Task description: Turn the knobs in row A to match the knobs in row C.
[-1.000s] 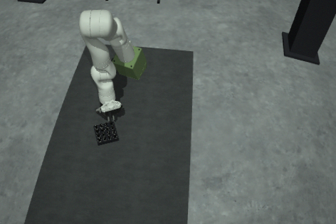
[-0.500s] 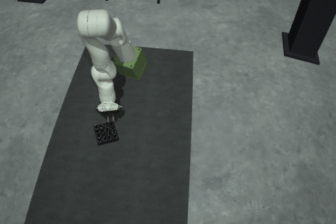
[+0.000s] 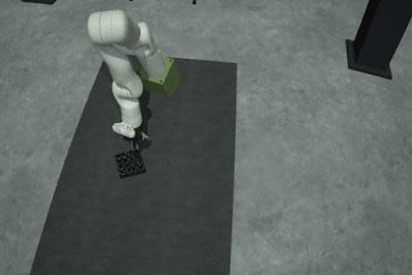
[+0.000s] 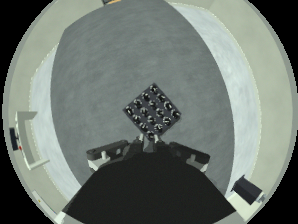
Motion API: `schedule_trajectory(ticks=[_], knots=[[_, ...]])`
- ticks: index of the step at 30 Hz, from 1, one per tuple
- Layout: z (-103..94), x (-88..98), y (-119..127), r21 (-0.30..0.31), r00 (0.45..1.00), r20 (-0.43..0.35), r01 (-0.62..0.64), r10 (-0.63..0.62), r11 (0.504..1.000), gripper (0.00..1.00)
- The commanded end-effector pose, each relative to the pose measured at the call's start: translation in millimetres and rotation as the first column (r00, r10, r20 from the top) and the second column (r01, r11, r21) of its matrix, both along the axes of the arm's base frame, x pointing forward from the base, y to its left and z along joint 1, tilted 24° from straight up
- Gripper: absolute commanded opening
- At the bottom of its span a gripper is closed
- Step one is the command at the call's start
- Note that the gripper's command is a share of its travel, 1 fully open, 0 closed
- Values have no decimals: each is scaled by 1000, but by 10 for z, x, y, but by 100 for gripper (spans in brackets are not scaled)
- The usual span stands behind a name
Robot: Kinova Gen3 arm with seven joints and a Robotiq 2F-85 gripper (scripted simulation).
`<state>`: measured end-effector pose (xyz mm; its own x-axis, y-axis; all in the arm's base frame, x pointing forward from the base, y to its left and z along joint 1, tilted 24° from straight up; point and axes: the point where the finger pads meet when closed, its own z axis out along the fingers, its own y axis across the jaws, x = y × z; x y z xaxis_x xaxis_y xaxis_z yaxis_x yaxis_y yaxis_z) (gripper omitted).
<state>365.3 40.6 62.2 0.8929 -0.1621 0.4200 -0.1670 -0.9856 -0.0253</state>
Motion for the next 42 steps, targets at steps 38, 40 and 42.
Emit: schedule_trajectory(ticks=[38, 40, 42], knots=[[143, -49, -39, 462, 32, -395, 871, -918, -168, 19], [150, -59, -37, 456, -41, -429, 853, -902, -255, 19], [155, -68, -35, 447, -106, -460, 830, -882, -333, 19]])
